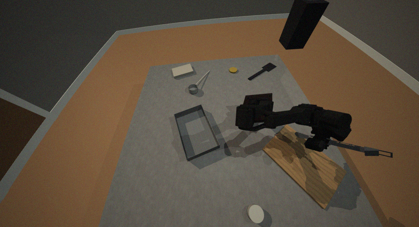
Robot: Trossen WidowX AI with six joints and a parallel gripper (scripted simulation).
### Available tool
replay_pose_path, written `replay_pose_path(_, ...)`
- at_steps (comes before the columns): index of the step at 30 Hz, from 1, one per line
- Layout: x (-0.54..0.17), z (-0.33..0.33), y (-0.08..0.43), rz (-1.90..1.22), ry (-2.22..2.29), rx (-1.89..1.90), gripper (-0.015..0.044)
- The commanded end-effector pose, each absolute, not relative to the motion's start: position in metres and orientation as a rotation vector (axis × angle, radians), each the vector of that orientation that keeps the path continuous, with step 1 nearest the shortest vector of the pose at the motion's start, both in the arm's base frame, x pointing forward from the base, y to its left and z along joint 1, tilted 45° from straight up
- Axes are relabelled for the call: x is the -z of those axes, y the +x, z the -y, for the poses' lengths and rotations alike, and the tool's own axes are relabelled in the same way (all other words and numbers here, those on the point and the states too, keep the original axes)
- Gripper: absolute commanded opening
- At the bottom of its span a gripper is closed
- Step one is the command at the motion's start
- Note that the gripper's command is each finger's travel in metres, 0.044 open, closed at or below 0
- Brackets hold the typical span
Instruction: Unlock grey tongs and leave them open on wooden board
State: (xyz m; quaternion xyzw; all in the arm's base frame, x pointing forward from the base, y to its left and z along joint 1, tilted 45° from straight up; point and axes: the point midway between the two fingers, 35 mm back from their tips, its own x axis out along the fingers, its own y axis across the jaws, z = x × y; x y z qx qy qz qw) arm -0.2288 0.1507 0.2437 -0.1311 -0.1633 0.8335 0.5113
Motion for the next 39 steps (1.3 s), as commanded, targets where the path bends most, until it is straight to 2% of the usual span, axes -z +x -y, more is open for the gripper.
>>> replay_pose_path(1,-0.249,-0.151,-0.237,0.363,-0.337,-2.024,-0.015)
replay_pose_path(20,-0.254,-0.157,-0.261,0.212,-0.582,-2.028,-0.015)
replay_pose_path(39,-0.258,-0.159,-0.259,0.028,-0.832,-1.922,-0.015)
